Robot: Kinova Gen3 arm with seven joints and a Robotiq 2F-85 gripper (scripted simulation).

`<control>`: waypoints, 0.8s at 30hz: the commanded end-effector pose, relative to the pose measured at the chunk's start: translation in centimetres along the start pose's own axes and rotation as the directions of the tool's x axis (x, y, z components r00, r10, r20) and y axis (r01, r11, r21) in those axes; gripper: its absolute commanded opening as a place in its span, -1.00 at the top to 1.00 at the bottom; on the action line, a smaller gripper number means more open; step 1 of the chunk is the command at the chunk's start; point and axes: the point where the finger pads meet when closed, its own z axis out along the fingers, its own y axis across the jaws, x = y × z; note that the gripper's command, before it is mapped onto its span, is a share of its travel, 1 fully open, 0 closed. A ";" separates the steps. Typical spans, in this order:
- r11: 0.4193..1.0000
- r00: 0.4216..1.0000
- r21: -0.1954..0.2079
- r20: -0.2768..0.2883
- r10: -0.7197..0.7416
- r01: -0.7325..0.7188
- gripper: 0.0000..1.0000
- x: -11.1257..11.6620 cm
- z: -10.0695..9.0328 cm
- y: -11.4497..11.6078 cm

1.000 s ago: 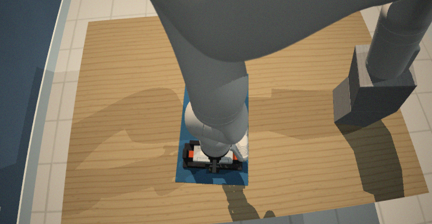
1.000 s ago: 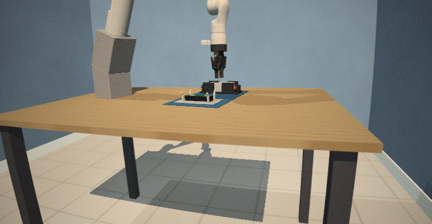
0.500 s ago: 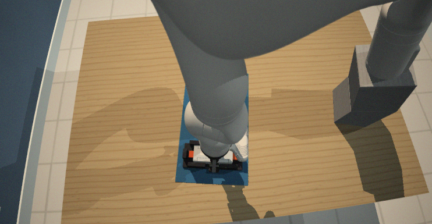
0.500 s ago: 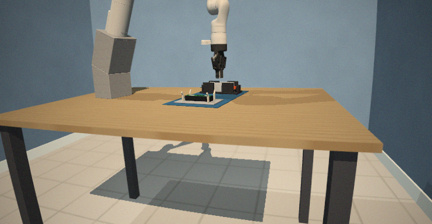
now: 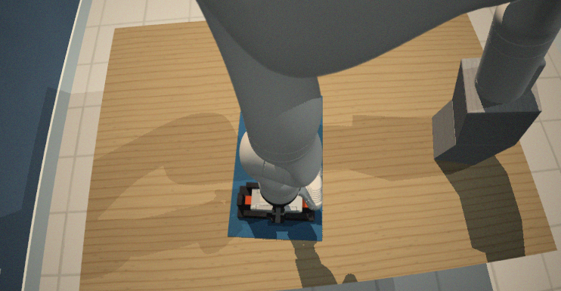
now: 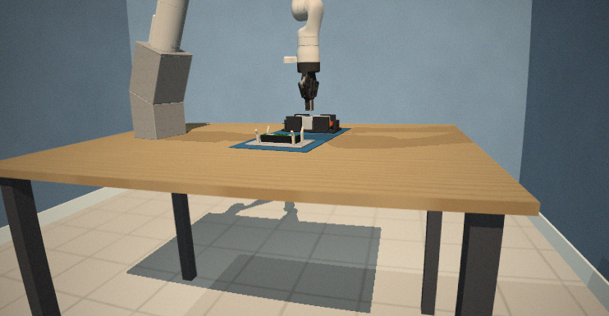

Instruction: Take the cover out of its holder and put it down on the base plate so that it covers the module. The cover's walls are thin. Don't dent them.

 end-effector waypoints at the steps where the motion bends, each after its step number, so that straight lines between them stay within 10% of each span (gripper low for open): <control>1: 1.000 1.000 -0.001 0.001 0.000 0.000 1.00 0.0 -0.1 0.0; 23: 1.000 1.000 -0.001 0.001 0.000 0.000 1.00 0.0 -0.1 0.0; 24: 1.000 1.000 -0.001 0.001 0.000 0.000 -1.00 0.0 -0.1 0.0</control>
